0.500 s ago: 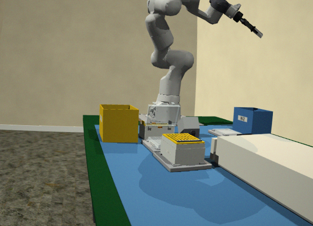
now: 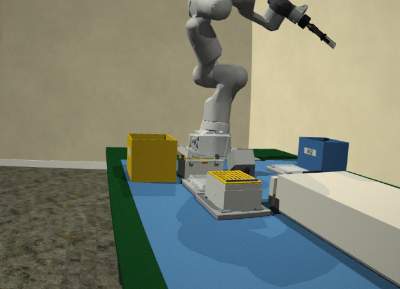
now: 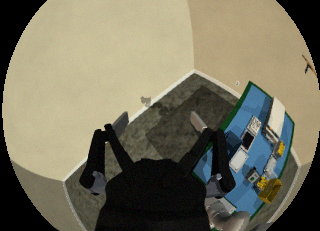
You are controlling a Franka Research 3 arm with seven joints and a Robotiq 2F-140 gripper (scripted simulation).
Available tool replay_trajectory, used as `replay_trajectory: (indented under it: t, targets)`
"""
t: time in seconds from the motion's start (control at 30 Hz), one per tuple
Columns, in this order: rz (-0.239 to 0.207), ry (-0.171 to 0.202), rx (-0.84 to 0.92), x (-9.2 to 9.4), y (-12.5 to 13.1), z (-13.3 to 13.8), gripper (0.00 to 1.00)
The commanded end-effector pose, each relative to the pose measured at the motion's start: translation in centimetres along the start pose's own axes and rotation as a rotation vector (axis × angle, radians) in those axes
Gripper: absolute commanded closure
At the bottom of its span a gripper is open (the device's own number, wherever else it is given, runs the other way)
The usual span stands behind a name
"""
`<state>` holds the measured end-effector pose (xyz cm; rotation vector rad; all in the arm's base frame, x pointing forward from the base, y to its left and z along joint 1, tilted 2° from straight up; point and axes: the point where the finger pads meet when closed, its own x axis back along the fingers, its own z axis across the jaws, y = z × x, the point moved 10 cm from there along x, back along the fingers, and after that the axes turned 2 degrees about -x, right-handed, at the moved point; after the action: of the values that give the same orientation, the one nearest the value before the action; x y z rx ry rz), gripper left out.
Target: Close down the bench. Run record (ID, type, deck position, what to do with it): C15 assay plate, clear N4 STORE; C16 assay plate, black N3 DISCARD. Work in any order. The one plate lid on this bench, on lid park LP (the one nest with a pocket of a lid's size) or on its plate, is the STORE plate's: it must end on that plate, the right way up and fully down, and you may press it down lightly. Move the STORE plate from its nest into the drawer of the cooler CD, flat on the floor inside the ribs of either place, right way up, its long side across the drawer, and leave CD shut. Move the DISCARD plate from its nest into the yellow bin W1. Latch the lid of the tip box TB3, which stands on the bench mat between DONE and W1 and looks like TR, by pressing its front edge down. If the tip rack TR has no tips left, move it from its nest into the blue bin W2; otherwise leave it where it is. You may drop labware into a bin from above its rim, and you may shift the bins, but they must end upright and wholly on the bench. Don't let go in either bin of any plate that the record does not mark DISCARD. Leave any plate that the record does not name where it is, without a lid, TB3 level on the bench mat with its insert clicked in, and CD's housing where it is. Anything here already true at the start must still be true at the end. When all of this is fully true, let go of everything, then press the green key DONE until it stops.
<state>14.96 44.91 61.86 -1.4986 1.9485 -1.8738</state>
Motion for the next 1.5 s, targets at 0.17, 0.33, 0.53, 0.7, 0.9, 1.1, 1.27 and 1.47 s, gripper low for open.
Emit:
replay_trajectory:
  t: [0.17, 0.33, 0.53, 0.7, 0.9, 1.1, 1.27, 1.47]
  targets:
    - [-0.016, 0.069, 0.006, -0.8, -0.4, 1.1, 1.00]
    - [-0.025, 0.101, 0.007, -1.5, -0.8, 2.6, 1.00]
    - [-0.035, 0.135, 0.009, -2.5, -1.2, 4.9, 1.00]
    - [-0.059, 0.199, 0.010, -3.1, -1.5, 5.7, 1.00]
    - [-0.072, 0.230, 0.008, -3.9, -1.8, 7.7, 1.00]
    - [-0.086, 0.261, 0.007, -4.7, -2.1, 10.2, 1.00]
    - [-0.116, 0.320, 0.002, -5.2, -2.4, 11.2, 1.00]
    - [-0.133, 0.348, -0.002, -5.7, -2.6, 13.2, 1.00]
